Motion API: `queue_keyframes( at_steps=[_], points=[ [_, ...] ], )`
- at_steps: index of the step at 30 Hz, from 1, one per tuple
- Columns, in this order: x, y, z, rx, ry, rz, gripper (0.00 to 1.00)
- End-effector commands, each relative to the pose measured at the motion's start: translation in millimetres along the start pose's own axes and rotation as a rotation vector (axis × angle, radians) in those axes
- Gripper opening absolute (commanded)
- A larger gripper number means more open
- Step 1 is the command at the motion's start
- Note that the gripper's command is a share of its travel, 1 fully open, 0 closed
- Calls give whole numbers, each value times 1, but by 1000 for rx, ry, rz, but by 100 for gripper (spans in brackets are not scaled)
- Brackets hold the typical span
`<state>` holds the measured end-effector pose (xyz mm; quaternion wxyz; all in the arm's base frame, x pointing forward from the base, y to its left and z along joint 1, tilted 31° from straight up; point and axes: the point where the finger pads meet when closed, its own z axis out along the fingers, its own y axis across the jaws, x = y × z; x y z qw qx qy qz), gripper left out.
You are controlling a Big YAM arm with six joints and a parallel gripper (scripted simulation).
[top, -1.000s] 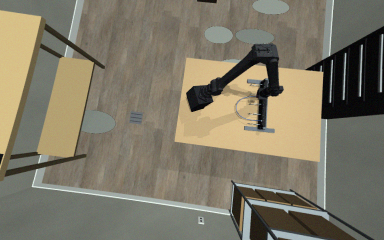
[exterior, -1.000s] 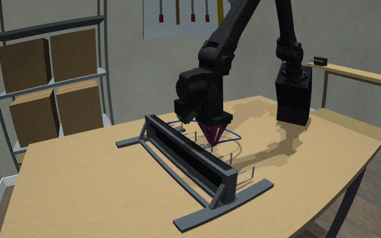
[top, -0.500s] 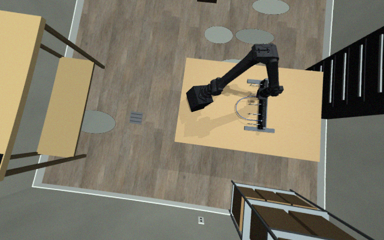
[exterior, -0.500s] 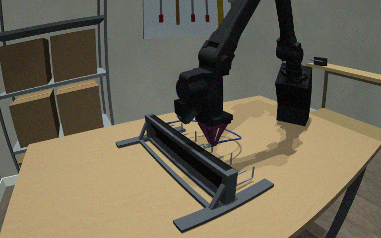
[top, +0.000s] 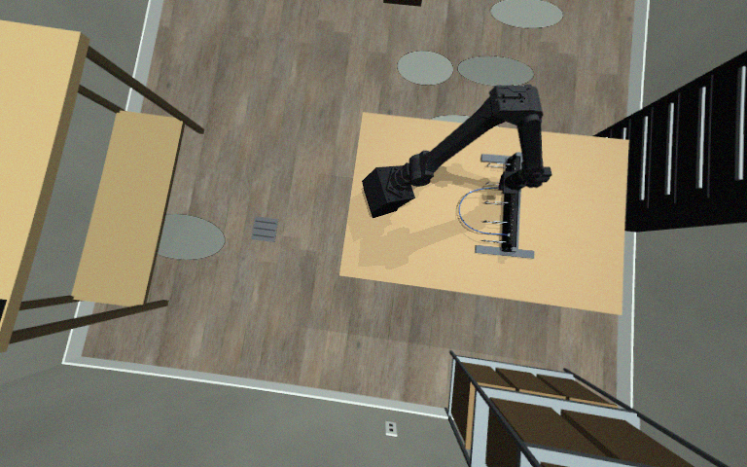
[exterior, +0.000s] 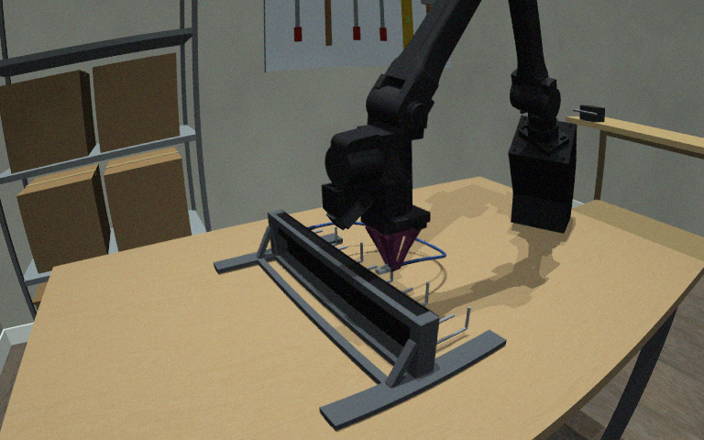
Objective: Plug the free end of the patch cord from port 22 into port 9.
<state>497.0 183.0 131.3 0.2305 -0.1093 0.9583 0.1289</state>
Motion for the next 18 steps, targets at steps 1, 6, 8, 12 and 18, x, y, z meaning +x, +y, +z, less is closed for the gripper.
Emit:
queue_keyframes(
  at_steps=[1,6,8,12,18],
  points=[
    [-2,3,-3,-2,-18,3,0],
    [-1,3,-4,-2,-18,3,0],
    [-1,3,-4,-2,-18,3,0],
    [-1,3,-4,-2,-18,3,0],
    [0,3,-4,-2,-18,3,0]
  ],
)
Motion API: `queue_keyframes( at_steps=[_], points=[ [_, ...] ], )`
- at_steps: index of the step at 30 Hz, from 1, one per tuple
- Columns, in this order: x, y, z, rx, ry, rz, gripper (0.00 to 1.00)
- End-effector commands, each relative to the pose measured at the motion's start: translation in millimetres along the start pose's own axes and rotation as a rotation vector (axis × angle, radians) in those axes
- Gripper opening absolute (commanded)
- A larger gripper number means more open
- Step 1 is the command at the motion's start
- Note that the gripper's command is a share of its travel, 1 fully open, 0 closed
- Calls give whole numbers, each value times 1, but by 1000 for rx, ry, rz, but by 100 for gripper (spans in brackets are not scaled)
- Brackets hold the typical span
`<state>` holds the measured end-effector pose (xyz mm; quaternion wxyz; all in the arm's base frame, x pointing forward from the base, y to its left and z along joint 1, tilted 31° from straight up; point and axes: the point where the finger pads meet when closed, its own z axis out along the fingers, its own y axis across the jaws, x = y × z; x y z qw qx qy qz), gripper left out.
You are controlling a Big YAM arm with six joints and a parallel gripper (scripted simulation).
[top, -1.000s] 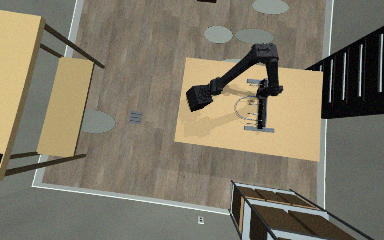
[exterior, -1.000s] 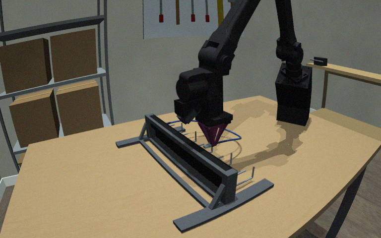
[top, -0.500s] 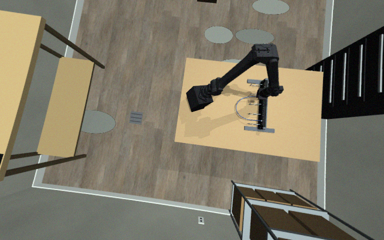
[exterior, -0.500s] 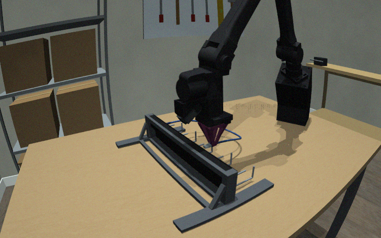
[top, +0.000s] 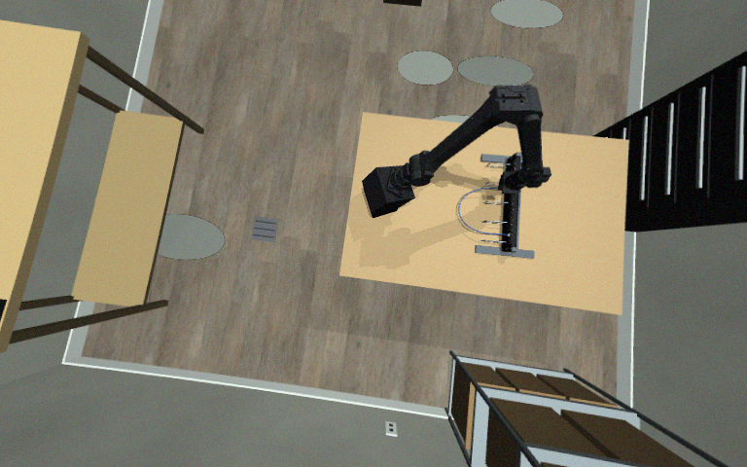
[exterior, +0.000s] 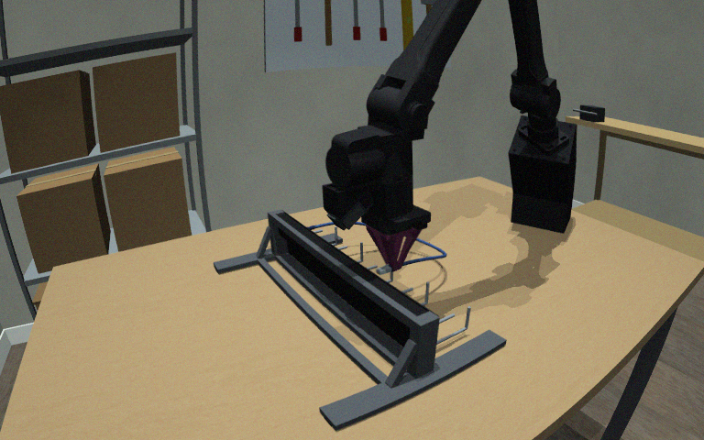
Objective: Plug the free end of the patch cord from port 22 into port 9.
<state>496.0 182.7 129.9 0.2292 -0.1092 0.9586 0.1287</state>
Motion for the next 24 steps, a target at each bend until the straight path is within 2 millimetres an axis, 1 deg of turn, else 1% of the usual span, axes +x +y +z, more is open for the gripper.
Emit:
queue_keyframes(
  at_steps=[1,18,22,24],
  points=[
    [-2,3,-5,-2,-20,3,0],
    [-3,3,-6,-2,-19,3,0],
    [-7,2,-5,-2,-20,3,0],
    [-12,2,-5,-2,-21,3,0]
  ],
)
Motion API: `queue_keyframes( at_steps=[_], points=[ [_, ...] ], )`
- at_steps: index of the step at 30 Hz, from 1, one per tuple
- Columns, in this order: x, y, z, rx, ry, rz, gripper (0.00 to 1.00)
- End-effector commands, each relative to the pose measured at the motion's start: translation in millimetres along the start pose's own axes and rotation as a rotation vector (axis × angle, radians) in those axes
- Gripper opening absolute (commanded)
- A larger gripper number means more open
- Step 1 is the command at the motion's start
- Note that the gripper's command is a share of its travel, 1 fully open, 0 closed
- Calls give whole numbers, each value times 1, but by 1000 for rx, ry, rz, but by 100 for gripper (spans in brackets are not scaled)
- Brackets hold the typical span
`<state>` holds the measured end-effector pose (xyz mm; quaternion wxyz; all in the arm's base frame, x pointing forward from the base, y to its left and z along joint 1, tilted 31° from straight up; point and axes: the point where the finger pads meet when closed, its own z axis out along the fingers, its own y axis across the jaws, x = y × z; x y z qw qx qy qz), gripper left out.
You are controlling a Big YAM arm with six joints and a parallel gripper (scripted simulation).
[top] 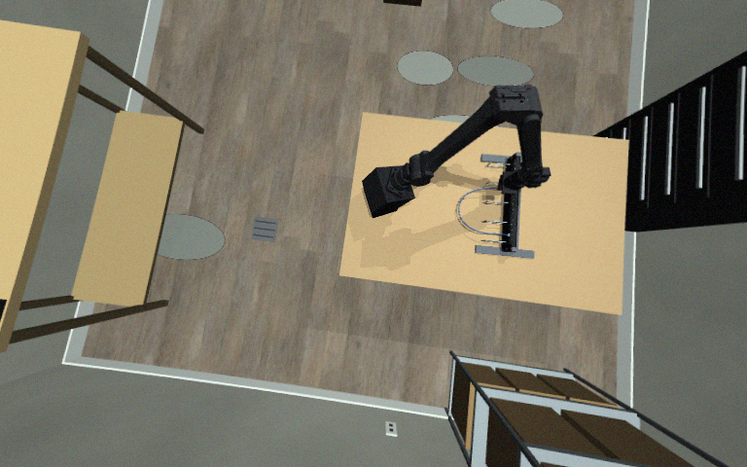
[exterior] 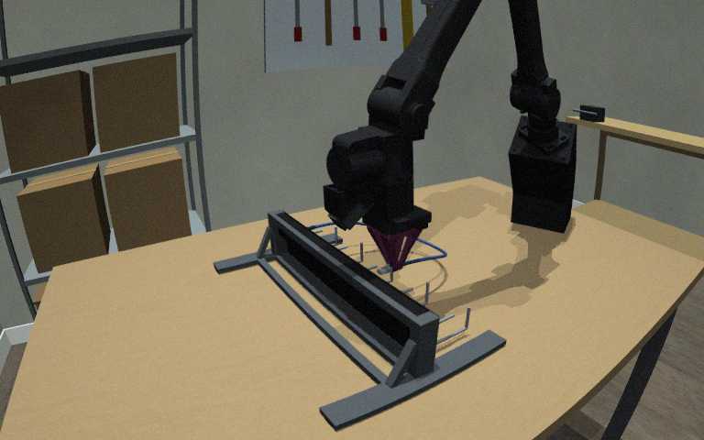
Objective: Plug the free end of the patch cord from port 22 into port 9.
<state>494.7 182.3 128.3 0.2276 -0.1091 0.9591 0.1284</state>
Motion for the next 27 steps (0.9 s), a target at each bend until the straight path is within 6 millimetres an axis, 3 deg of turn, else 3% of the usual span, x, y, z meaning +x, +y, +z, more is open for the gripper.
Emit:
queue_keyframes(
  at_steps=[1,13,27],
  points=[
    [-16,2,-6,-2,-24,2,0],
    [-40,-4,-8,2,-27,1,0],
    [-46,3,-8,-4,-27,-11,0]
  ],
)
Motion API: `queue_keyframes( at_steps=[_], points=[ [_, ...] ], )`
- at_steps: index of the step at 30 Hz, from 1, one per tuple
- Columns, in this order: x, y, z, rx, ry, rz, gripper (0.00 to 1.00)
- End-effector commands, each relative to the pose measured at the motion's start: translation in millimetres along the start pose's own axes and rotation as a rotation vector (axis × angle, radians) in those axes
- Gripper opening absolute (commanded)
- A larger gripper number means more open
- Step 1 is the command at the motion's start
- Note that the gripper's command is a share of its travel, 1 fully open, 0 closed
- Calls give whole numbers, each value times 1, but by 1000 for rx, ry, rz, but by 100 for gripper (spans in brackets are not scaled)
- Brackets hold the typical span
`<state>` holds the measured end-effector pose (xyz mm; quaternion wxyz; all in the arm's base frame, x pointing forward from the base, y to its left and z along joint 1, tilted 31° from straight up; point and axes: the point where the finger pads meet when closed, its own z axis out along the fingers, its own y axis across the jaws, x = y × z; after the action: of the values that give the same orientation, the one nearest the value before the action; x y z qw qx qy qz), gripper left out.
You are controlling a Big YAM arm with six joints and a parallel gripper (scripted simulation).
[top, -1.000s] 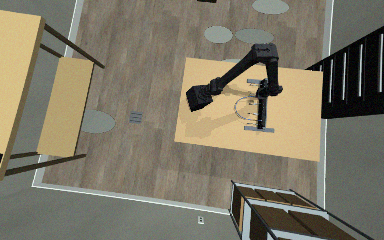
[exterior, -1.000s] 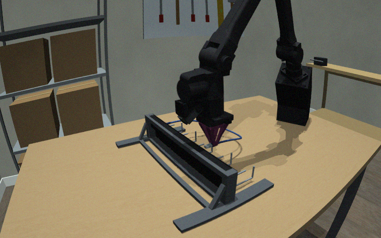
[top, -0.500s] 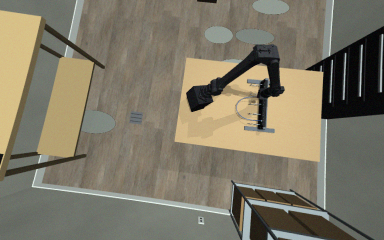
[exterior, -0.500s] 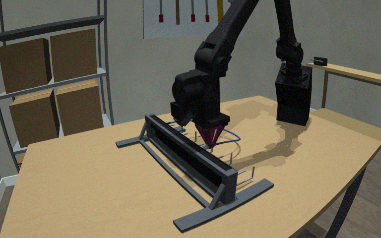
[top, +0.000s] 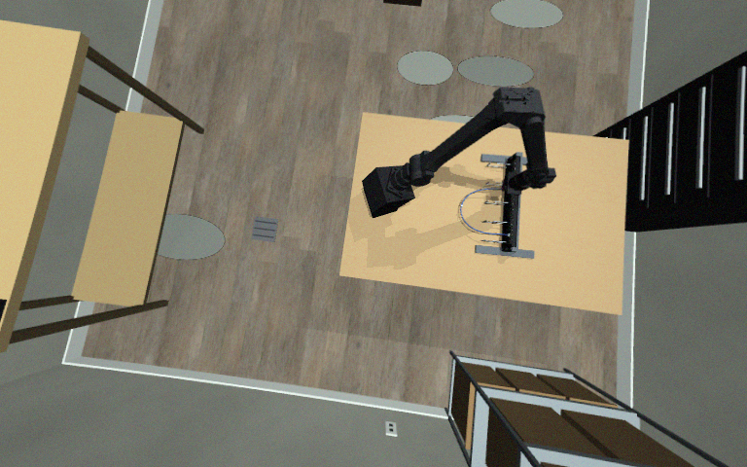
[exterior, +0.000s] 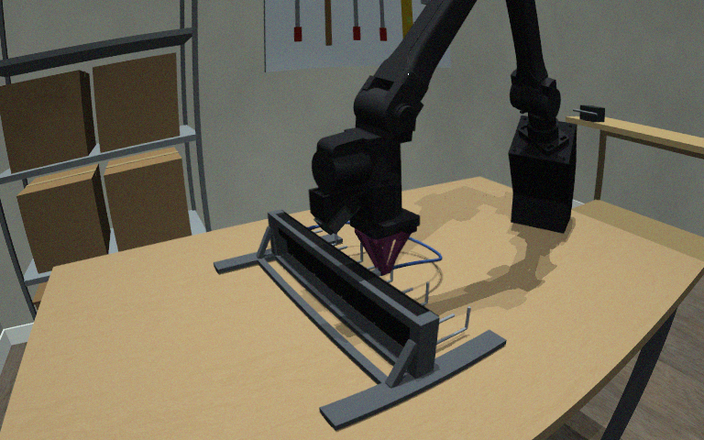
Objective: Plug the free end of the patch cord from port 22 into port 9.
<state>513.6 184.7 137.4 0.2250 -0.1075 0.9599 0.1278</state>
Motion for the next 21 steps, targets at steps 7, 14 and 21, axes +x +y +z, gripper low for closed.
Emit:
queue_keyframes(
  at_steps=[7,14,21],
  points=[
    [-26,4,-10,-6,-36,-16,0],
    [-29,4,-11,-6,-40,-17,0],
    [-30,3,-11,-6,-40,-16,0]
  ],
)
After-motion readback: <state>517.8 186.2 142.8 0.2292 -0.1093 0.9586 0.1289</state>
